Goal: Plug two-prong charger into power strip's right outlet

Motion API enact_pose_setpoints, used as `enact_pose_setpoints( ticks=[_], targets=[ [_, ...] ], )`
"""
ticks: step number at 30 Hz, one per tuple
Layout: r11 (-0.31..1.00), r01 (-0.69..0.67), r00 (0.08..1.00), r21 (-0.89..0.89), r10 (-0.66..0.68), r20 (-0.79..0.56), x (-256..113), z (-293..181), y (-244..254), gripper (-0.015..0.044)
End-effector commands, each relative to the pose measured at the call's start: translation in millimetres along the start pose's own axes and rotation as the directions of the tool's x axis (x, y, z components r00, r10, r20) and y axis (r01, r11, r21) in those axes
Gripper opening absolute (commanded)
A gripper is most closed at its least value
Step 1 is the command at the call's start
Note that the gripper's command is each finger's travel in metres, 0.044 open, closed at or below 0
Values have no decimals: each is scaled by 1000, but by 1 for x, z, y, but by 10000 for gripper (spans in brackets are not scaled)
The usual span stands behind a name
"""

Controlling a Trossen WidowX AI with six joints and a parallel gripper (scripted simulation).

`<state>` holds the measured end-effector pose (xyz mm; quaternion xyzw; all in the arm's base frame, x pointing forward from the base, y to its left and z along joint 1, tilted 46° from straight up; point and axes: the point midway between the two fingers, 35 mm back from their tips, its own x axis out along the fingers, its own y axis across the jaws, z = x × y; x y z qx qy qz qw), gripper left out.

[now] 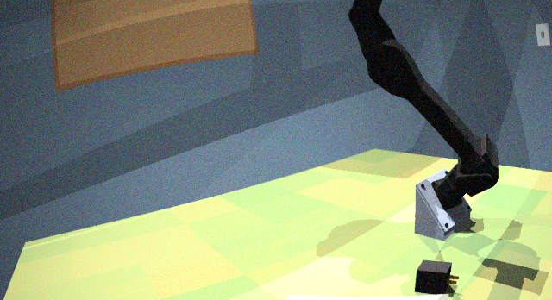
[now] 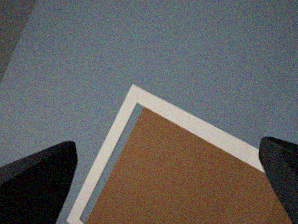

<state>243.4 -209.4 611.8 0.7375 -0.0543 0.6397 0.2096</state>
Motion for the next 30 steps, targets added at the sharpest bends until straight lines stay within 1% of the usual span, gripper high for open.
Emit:
enact_pose_setpoints(
  ticks=[1,2,7,14,20,25,30],
  targets=[
    [1000,2,1000,-5,-2,-1,0,-1,0,426],
    [1000,6,1000,-19,-6,-4,0,-3,0,440],
    [986,39,998,-161,-46,-42,4,-31,0,440],
    [932,27,989,-362,-77,-126,10,-82,5,440],
    [857,1,974,-516,-118,-194,14,-125,2,440],
    [787,-43,963,-615,-131,-236,14,-150,-3,440],
    [699,-82,943,-711,-177,-282,15,-181,-12,440]
  ],
)
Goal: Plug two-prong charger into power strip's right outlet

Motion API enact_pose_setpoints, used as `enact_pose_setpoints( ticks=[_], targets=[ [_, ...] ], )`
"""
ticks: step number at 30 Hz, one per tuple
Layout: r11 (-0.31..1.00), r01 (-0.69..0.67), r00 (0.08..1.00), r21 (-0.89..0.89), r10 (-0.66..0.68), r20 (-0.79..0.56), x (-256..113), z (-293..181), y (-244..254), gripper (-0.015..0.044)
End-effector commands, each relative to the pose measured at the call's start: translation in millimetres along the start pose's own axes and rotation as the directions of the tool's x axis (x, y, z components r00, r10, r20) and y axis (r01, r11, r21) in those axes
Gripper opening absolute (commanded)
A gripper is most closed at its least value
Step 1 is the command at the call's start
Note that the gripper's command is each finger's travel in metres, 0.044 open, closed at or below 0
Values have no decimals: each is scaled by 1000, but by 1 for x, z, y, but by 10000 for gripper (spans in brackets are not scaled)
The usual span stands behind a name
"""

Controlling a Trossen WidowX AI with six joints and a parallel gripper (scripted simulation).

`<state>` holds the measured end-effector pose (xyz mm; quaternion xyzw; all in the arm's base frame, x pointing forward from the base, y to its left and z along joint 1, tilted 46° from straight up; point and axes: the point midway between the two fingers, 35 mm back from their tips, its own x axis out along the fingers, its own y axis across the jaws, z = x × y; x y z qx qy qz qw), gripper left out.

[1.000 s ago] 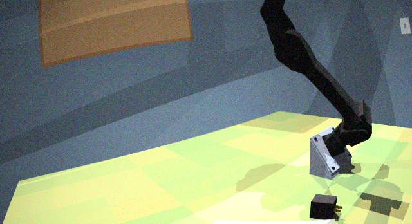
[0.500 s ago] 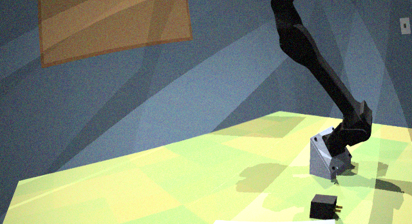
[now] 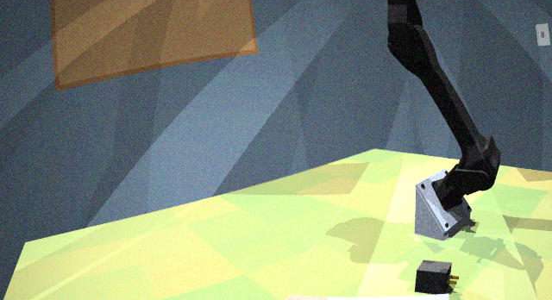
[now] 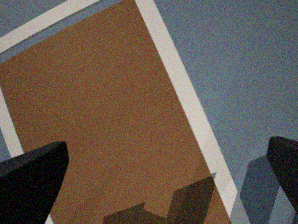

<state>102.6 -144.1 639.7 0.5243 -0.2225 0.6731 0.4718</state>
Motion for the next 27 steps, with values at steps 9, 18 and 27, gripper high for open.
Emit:
enact_pose_setpoints(
  ticks=[9,18,27],
  targets=[
    [945,-28,982,-325,-34,-184,24,-79,22,440],
    [853,-82,947,-515,-94,-307,36,-135,22,440],
    [833,-50,914,-551,-184,-361,32,-168,8,440]
  ],
)
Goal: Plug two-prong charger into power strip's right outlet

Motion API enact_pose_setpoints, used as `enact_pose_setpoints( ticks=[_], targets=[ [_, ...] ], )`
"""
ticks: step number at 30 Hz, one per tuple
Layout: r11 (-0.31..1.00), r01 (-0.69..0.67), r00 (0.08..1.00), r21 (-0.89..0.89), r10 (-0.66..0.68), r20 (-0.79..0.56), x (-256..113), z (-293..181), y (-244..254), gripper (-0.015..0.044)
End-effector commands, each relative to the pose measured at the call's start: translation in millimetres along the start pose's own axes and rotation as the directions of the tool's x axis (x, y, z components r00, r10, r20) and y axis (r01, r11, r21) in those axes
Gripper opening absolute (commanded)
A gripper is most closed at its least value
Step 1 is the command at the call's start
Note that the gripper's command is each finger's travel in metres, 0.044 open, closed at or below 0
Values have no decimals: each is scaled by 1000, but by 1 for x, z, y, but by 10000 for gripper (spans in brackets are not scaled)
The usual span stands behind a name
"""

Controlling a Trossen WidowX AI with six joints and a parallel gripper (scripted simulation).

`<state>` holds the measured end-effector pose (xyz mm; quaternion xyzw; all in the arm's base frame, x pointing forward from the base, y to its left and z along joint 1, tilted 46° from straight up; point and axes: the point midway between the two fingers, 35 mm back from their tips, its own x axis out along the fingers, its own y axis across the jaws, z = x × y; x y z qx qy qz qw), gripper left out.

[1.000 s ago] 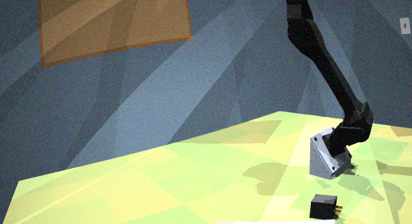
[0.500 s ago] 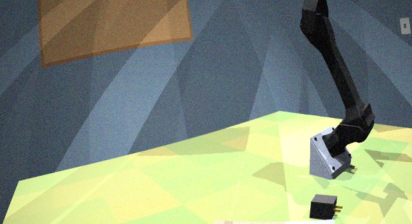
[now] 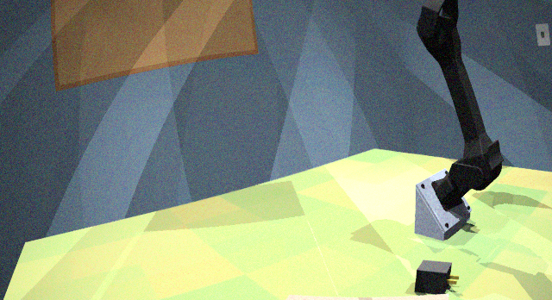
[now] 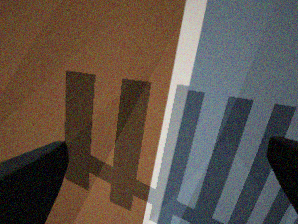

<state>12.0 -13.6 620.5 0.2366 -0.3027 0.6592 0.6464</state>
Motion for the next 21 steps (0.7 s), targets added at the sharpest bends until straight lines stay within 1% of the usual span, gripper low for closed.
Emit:
enact_pose_setpoints(
  ticks=[1,13,21],
  targets=[
    [999,25,998,-23,-26,-58,5,-20,3,440],
    [969,12,970,-246,-71,-234,30,-79,12,440],
    [923,-43,926,-383,-107,-363,43,-125,11,440]
  ],
)
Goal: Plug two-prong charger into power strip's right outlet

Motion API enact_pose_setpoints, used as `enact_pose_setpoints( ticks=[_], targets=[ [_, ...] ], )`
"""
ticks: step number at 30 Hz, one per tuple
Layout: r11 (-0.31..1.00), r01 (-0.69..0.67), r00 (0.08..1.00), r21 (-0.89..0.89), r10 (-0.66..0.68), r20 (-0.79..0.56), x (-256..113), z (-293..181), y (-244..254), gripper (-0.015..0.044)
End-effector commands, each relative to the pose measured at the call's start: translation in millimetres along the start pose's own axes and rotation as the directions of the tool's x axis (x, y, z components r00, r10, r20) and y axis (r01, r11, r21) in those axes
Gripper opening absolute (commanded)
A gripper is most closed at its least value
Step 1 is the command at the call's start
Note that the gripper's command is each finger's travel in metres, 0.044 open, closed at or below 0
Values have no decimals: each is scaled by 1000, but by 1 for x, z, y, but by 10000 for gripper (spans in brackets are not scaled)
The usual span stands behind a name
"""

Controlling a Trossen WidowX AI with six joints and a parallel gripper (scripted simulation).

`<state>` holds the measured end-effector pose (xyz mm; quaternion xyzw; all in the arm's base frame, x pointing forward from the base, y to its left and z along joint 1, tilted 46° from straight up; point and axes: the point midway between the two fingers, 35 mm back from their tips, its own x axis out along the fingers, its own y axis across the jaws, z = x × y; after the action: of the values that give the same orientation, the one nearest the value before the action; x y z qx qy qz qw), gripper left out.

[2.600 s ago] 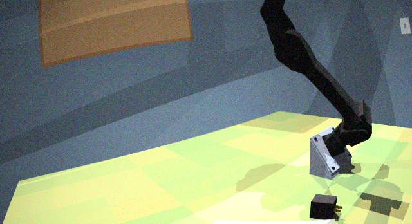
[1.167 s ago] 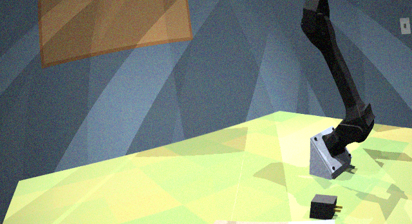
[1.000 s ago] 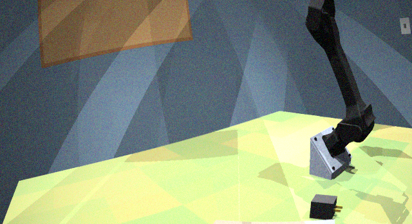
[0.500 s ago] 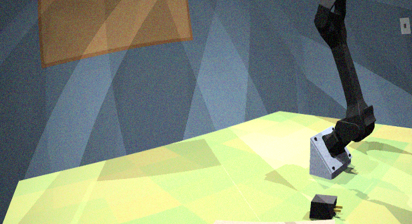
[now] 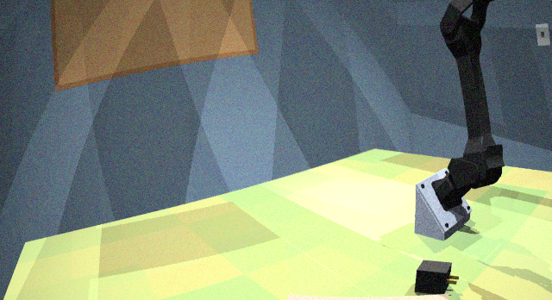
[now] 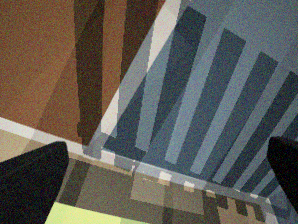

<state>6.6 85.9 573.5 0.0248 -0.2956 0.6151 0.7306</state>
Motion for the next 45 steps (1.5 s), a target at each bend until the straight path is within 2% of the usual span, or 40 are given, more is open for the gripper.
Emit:
enact_pose_setpoints(
  ticks=[1,12,23,45],
  targets=[
    [996,-15,997,-83,8,-83,14,-23,7,440],
    [963,-80,959,-256,5,-282,40,-82,14,440],
    [915,-183,883,-360,-8,-470,52,-145,10,440],
    [829,-423,641,-366,-11,-767,37,-264,-13,440]
  ],
)
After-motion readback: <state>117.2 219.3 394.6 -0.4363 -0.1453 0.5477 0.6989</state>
